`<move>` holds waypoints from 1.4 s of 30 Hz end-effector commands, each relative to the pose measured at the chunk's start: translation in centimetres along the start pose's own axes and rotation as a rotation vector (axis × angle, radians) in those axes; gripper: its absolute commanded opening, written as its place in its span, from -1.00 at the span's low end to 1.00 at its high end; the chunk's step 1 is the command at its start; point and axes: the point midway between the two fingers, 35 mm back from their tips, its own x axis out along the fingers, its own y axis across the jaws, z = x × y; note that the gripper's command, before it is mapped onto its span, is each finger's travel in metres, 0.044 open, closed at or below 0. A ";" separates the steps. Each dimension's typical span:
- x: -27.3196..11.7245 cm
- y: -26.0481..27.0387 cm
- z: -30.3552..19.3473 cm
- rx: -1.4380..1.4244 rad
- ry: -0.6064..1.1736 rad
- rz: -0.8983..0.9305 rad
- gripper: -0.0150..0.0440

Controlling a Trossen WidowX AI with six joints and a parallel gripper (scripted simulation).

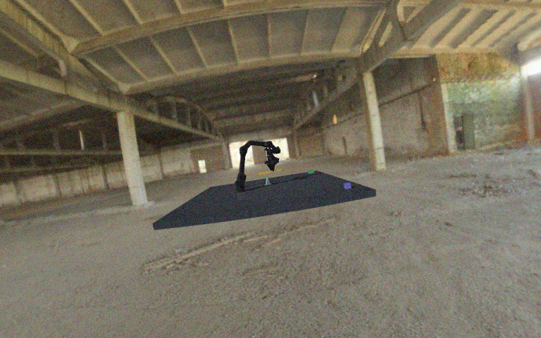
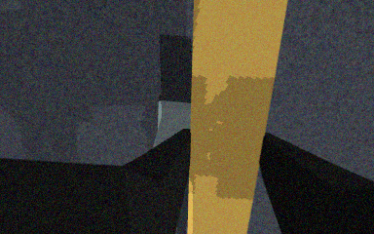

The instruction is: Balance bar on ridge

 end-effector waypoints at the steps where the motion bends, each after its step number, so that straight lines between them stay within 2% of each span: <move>1: -0.1 1.3 -0.7 0.020 -0.003 -0.003 -0.49; 9: -0.1 3.5 -1.9 0.056 -0.002 0.000 -0.49; 42: 4.3 3.5 -1.9 0.057 -0.002 0.000 -0.49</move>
